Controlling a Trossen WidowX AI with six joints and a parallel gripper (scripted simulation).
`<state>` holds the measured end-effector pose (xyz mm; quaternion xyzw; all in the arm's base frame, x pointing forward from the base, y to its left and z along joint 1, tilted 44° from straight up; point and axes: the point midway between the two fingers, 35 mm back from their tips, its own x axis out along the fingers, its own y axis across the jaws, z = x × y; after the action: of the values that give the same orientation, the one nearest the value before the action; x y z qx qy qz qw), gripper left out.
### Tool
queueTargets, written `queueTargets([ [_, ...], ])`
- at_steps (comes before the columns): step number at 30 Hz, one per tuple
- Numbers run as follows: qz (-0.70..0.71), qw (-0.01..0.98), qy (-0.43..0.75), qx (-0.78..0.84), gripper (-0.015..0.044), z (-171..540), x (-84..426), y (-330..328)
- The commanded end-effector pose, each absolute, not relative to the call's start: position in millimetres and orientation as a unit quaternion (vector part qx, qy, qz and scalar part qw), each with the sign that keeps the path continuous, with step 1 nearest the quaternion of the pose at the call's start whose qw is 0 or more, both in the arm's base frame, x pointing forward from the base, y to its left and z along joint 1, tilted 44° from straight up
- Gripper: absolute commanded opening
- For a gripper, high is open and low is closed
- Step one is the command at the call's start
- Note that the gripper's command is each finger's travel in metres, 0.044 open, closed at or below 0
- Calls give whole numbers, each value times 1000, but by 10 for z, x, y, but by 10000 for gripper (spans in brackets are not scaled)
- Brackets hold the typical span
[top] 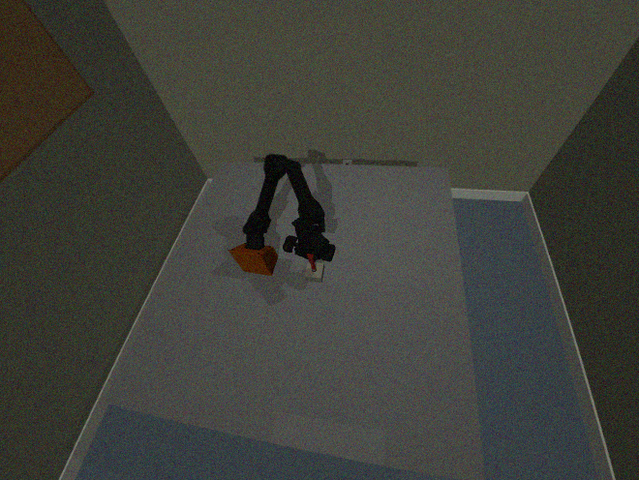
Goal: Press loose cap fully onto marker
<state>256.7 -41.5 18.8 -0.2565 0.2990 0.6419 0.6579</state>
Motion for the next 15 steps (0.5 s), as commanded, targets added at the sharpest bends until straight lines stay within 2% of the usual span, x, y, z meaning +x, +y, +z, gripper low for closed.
queueTargets([
  [1,644,656,296,-260,0,176,2545,-403],
  [15,643,656,296,-261,0,52,2554,-290],
])
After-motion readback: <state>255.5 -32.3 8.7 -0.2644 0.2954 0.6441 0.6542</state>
